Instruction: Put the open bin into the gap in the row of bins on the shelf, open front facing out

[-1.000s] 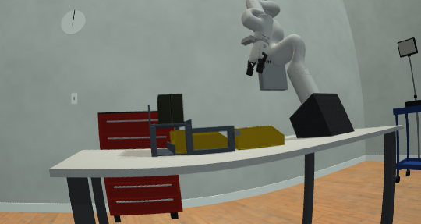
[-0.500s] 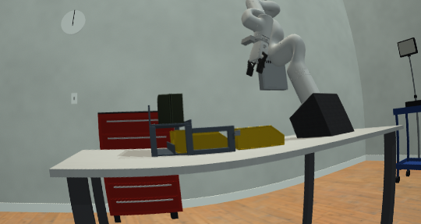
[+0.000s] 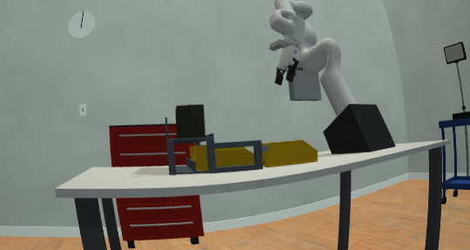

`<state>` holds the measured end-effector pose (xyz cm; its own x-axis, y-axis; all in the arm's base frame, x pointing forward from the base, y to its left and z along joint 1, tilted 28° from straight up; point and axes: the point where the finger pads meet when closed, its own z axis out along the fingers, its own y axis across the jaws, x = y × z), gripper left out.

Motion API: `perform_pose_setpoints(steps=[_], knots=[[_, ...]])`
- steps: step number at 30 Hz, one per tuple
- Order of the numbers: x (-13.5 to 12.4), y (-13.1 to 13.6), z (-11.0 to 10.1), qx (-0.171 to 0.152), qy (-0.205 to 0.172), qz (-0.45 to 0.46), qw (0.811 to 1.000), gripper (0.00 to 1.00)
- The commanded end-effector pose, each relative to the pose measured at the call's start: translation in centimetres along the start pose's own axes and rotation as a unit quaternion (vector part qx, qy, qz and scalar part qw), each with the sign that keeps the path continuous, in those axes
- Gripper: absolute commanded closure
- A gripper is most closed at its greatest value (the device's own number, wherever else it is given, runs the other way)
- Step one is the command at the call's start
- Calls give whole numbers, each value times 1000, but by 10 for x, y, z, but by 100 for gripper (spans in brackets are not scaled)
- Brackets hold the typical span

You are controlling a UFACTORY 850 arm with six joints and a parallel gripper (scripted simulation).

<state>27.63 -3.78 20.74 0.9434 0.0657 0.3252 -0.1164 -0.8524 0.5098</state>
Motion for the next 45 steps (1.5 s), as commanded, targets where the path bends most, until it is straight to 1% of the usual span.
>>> perform_pose_setpoints(steps=[1, 27, 29, 32, 44, 45], knots=[[1, 0, 0, 0, 1, 0, 1000, 0], [1, 0, 0, 0, 1, 0, 1000, 0], [1, 0, 0, 0, -36, 37, 999, 0], [1, 0, 0, -1, -91, 92, 992, 0], [1, 0, 0, -1, -91, 92, 992, 0], [1, 0, 0, -1, -107, 108, 988, 0]])
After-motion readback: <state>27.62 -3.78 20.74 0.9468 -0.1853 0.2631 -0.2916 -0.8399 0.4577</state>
